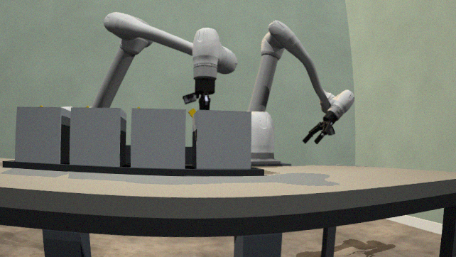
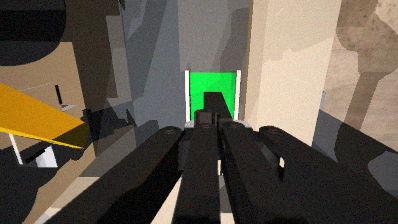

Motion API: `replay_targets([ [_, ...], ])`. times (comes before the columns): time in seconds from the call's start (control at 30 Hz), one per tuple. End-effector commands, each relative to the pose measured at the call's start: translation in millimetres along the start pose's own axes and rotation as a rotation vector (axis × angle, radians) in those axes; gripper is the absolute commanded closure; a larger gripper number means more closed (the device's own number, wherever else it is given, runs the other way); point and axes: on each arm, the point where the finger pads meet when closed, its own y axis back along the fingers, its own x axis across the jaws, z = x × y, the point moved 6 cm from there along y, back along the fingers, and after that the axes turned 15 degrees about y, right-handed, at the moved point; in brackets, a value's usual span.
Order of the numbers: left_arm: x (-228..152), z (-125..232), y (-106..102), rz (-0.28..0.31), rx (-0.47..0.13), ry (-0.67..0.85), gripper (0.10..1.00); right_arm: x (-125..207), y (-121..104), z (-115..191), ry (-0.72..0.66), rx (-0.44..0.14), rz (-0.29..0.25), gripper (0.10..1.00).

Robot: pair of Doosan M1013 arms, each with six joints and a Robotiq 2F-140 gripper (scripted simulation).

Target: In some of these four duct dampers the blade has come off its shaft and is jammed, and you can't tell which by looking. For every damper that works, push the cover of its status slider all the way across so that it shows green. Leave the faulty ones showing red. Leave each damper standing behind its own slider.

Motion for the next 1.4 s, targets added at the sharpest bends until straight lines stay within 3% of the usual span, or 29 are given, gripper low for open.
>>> replay_targets([
  [0.0,-0.1,0.1,0.4,0.0,0.001,0.0,0.098,-0.2,1.2,0.1,0.0,-0.001,-0.001,0.999],
  [0.23,-0.1,0.1,0.4,0.0,0.001,0.0,0.098,-0.1,5.4,0.1,0.0,-0.001,-0.001,0.999],
  [0.67,-0.1,0.1,0.4,0.0,0.001,0.0,0.098,-0.1,38.6,0.1,0.0,-0.001,-0.001,0.999],
  [1.37,-0.1,0.1,0.4,0.0,0.001,0.0,0.098,-0.1,41.8,0.1,0.0,-0.001,-0.001,0.999],
])
